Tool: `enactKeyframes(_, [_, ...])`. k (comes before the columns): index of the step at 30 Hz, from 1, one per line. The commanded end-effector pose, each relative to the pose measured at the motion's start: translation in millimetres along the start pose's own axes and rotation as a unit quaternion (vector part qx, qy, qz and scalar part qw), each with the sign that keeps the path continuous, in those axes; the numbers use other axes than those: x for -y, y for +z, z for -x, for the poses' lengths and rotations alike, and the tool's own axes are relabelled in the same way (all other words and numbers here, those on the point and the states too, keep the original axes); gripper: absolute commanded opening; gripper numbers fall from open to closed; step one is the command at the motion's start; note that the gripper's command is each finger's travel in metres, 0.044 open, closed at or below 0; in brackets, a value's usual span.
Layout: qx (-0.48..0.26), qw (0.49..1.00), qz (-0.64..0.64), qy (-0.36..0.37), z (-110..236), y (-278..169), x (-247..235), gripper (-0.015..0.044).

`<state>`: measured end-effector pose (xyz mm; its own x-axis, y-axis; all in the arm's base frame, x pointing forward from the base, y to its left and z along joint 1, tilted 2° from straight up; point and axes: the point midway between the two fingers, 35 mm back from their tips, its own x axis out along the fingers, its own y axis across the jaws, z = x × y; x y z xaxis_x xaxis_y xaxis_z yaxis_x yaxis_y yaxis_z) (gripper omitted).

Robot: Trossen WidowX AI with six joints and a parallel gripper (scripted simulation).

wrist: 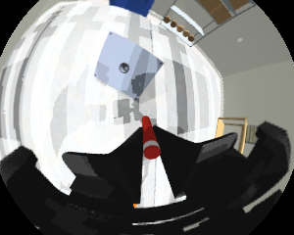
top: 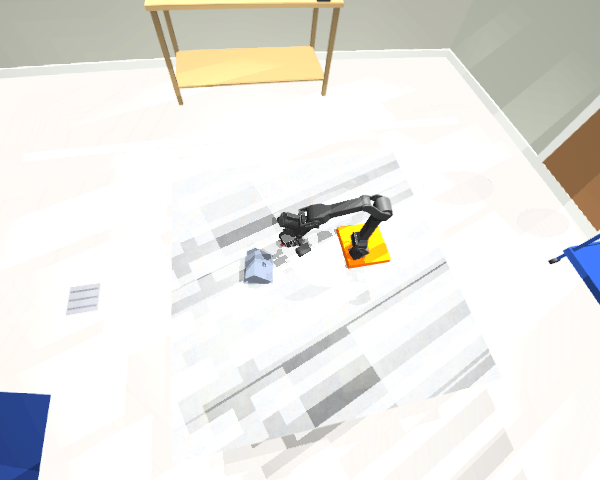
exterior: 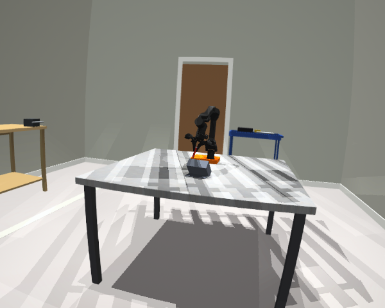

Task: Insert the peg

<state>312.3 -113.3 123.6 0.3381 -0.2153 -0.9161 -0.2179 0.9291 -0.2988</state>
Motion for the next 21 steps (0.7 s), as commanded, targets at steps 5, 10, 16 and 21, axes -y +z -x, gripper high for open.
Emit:
enactKeyframes(5, [0.022,0.999,0.028,-0.016,3,6,-7,0.0])
enactKeyframes(10, [0.035,0.998,0.045,-0.025,5,10,-12,0.0])
enactKeyframes(16, [0.052,0.996,0.064,-0.035,7,15,-17,0.0])
enactKeyframes(21, [0.065,0.994,0.08,-0.044,8,18,-22,0.0])
